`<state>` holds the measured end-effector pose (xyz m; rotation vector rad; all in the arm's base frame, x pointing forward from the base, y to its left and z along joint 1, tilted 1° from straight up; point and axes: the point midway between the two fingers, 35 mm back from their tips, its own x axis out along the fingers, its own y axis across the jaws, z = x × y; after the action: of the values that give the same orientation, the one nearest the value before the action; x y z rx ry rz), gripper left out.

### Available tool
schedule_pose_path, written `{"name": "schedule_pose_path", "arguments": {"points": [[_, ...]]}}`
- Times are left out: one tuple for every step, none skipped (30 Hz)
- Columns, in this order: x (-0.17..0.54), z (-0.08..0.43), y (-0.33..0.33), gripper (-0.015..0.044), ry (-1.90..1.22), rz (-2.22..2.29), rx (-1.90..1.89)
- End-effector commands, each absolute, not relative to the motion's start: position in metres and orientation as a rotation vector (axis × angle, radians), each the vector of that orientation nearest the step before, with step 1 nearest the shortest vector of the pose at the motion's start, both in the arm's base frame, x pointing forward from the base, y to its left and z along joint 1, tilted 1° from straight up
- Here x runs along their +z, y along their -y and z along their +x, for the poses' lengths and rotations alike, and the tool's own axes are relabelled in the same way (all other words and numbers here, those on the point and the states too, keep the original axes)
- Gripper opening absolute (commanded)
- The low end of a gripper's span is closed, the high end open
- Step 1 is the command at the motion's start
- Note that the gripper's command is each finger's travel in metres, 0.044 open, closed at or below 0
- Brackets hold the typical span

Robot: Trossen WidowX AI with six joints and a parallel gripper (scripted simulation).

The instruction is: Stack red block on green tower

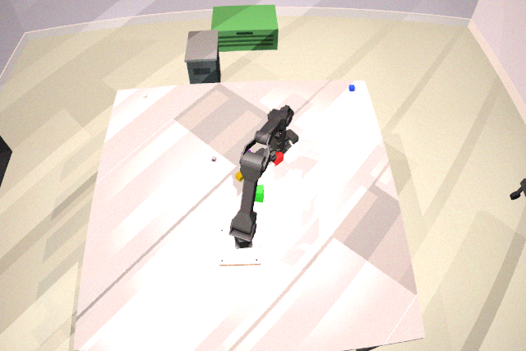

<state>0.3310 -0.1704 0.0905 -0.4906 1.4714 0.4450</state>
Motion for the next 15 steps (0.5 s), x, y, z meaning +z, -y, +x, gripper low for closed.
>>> {"name": "schedule_pose_path", "arguments": {"points": [[0.113, 0.330, 0.171, 0.0000, -1.471, -0.495, 0.436], [0.118, 0.330, 0.171, 0.0000, -1.471, -0.495, 0.436], [0.123, 0.329, 0.171, 0.0000, -1.471, -0.495, 0.436], [0.127, 0.329, 0.171, 0.0000, -1.471, -0.495, 0.436], [0.132, 0.329, 0.170, 0.0000, -1.471, -0.495, 0.436], [0.137, 0.329, 0.170, 0.0000, -1.471, -0.495, 0.436], [0.141, 0.328, 0.170, 0.0000, -1.471, -0.495, 0.436], [0.145, 0.328, 0.170, 0.0000, -1.471, -0.495, 0.436], [0.148, 0.328, 0.170, 0.0000, -1.471, -0.495, 0.436], [0.152, 0.328, 0.170, 0.0000, -1.471, -0.495, 0.436], [0.156, 0.328, 0.170, 0.0000, -1.471, -0.495, 0.436], [0.159, 0.327, 0.170, 0.0000, -1.471, -0.495, 0.436], [0.161, 0.327, 0.170, 0.0000, -1.471, -0.495, 0.436], [0.163, 0.327, 0.170, 0.0000, -1.471, -0.495, 0.436], [0.164, 0.327, 0.170, 0.0000, -1.471, -0.495, 0.436]]}}
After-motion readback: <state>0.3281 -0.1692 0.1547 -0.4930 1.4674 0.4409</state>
